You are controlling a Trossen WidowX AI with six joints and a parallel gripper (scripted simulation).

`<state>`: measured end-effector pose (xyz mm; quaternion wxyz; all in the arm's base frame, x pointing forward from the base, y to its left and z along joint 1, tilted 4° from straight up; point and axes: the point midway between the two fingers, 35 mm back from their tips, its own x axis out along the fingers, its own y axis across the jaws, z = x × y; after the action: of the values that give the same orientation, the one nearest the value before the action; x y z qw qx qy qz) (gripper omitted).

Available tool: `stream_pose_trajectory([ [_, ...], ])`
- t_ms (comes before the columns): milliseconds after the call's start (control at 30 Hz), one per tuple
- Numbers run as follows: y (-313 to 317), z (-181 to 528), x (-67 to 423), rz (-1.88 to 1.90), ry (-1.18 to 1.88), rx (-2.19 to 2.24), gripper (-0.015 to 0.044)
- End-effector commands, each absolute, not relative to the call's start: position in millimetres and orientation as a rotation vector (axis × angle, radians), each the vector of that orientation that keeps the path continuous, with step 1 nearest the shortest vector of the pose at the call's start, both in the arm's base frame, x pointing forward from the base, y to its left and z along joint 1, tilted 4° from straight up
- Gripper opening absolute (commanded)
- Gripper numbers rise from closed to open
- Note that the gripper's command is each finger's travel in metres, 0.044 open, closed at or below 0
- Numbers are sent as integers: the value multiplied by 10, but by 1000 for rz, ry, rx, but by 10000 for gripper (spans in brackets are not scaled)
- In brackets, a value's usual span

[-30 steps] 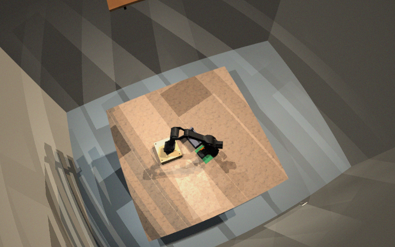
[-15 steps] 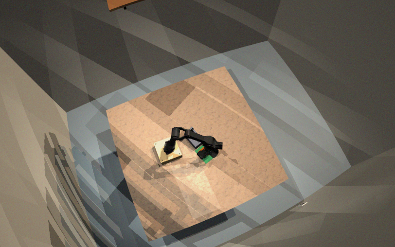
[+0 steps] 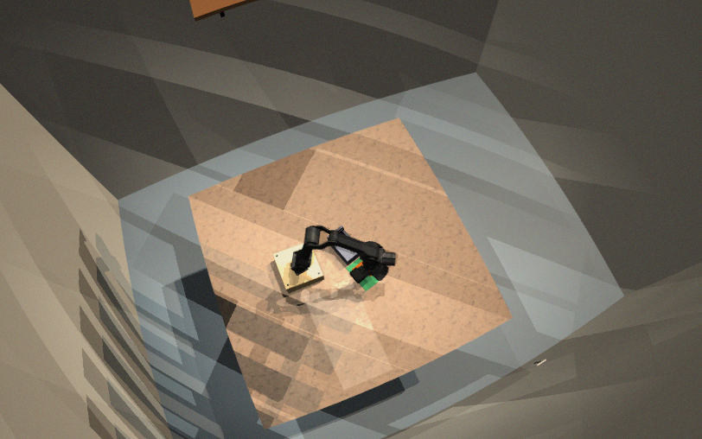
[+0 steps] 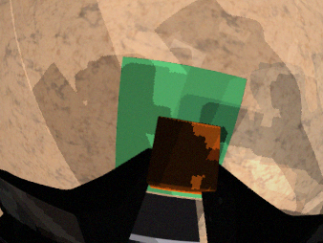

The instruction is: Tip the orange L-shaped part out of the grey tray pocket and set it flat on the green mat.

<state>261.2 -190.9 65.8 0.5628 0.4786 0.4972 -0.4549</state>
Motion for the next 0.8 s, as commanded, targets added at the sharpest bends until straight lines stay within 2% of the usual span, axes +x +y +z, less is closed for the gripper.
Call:
stream_pose_trajectory([
  [0, -1899, 649, 2616, -1068, 1171, 1134, 0],
  [67, -1909, 658, 2612, -1071, 1171, 1127, 0],
  [400, -1910, 680, 2613, -1071, 1171, 1127, 262],
  [567, -1911, 1120, 2598, -1069, 1170, 1131, 394],
  [667, -1877, 1490, 2541, -1068, 1170, 1134, 400],
  [767, -1874, 1517, 2535, -1068, 1170, 1134, 400],
])
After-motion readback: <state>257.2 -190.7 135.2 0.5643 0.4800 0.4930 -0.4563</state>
